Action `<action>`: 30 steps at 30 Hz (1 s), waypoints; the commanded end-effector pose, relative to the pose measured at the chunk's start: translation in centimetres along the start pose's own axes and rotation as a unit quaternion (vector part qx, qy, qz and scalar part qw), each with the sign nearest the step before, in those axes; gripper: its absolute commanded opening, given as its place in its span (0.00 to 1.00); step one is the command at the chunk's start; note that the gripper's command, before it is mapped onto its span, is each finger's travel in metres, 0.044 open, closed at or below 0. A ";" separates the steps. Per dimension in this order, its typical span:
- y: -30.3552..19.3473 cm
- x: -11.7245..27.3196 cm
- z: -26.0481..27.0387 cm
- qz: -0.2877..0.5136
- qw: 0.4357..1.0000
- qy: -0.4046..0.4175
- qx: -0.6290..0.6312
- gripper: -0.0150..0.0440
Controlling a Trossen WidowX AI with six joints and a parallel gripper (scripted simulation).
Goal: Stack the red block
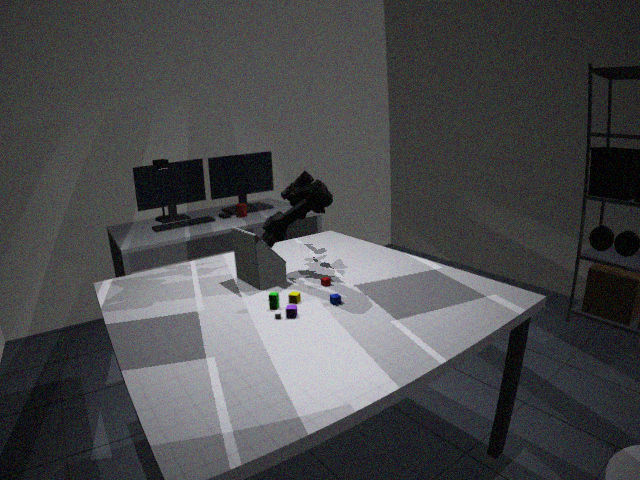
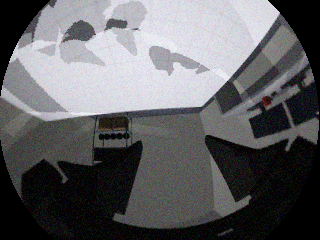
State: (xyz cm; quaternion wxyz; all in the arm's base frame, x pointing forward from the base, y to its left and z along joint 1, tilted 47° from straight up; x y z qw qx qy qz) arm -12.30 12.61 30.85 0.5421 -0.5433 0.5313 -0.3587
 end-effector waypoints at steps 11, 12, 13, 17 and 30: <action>0.4 -2.4 0.6 -0.001 0.986 0.028 0.163 1.00; 0.4 -2.7 0.8 -0.002 0.983 0.031 0.183 1.00; 0.5 -3.1 0.9 -0.005 0.979 0.034 0.203 1.00; 0.8 -4.3 1.6 -0.017 0.959 0.046 0.279 1.00; 2.4 -8.1 5.1 -0.089 0.862 0.069 0.495 1.00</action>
Point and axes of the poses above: the point midway between the two fingers, 35 mm back from their tips, its own x axis back along the fingers, its own z axis across the jaws, y = z × x, the point moved 4 cm from there along x, back along the fingers, and after that the axes turned 10 degrees about -x, right-handed, at the moved point
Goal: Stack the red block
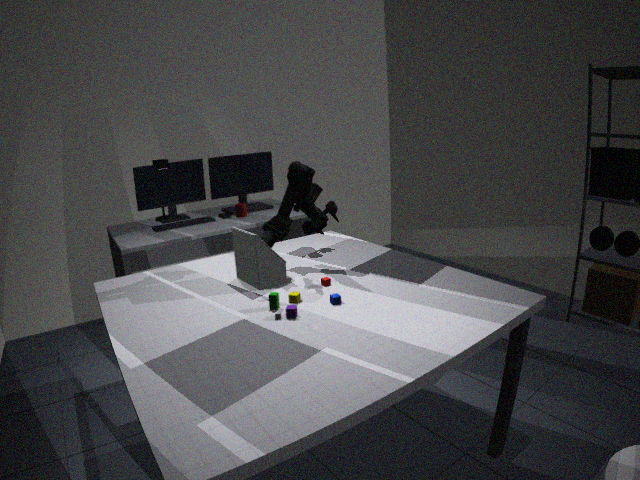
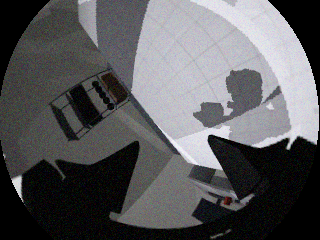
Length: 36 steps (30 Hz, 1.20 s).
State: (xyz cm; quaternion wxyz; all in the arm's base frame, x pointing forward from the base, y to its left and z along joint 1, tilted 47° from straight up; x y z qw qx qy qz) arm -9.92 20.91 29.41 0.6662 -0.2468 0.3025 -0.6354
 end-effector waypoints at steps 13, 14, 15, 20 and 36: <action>5.6 -4.2 2.0 -0.104 0.970 -0.018 0.221 1.00; 6.0 -4.4 2.2 -0.111 0.966 -0.023 0.234 1.00; 6.5 -4.6 2.3 -0.118 0.961 -0.028 0.247 1.00; 8.9 -5.3 2.9 -0.154 0.938 -0.059 0.305 1.00; 17.3 -5.5 5.8 -0.251 0.858 -0.184 0.410 1.00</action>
Point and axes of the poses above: the point midway between the two fingers, 35 mm back from their tips, its own x axis back along the fingers, its own z axis across the jaws, y = z × x, the point moved 4 cm from there along x, back along the fingers, and after that the axes turned 10 degrees about -x, right-handed, at the moved point
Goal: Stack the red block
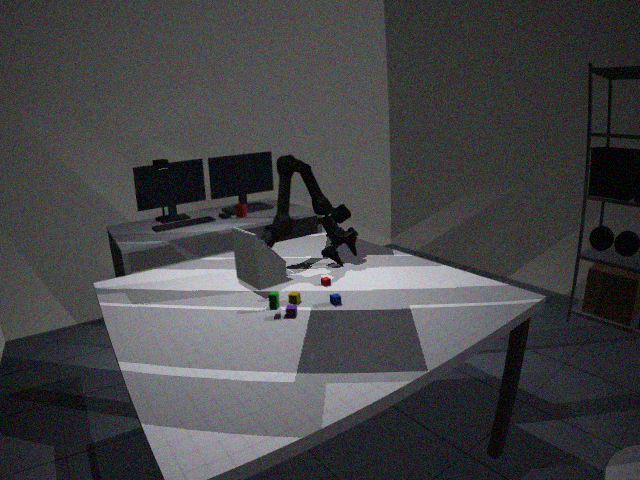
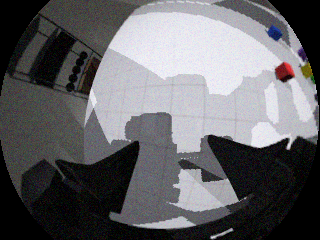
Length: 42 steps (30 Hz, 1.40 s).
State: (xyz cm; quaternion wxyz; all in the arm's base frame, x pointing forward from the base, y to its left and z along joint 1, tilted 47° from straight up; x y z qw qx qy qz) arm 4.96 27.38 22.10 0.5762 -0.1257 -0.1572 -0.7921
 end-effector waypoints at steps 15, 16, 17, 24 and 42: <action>8.7 -1.9 -4.7 -0.022 0.985 -0.149 0.084 1.00; 9.1 -1.8 -5.1 -0.021 0.984 -0.156 0.086 1.00; 9.6 -1.8 -5.4 -0.020 0.982 -0.164 0.088 1.00; 12.8 -1.2 -7.6 -0.008 0.973 -0.210 0.092 1.00; 17.6 2.6 -13.5 0.089 0.959 -0.265 0.048 1.00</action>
Point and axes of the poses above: the point midway between the two fingers, 35 mm back from their tips, its own x axis back along the fingers, its own z axis across the jaws, y = z × x, the point moved 4 cm from there along x, back along the fingers, and after that the axes turned 10 degrees about -x, right-handed, at the moved point
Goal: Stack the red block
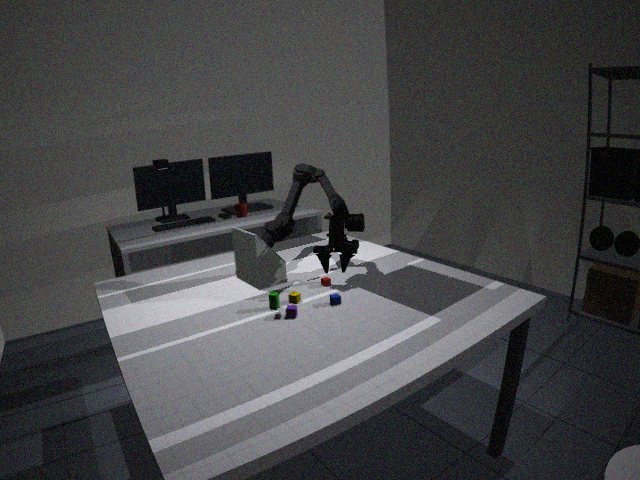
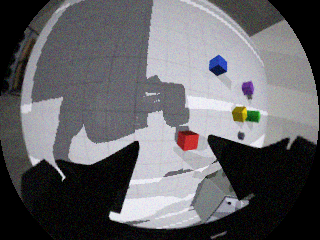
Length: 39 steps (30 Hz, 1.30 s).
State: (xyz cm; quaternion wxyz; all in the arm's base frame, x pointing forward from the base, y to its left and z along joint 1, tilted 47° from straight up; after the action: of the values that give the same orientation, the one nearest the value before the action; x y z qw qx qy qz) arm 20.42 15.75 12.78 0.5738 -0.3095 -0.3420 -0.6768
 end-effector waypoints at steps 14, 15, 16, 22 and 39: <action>1.1 2.5 -5.9 0.101 0.989 0.084 -0.063 1.00; 1.2 2.7 -6.1 0.102 0.988 0.092 -0.067 1.00; 1.2 2.8 -6.2 0.103 0.988 0.097 -0.070 1.00; 1.1 2.2 -6.2 0.103 0.987 0.098 -0.070 1.00; 0.3 -1.6 -5.3 0.103 0.987 0.099 -0.070 1.00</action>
State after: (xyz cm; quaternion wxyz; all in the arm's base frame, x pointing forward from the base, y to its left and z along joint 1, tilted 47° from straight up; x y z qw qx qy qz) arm 21.12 11.98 8.95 0.6470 -0.3101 -0.2030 -0.6663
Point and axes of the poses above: the point midway between the two fingers, 35 mm back from their tips, its own x axis back along the fingers, its own z axis across the jaws, y = z × x, the point moved 4 cm from there along x, back along the fingers, and after that the axes turned 10 degrees about -x, right-handed, at the moved point
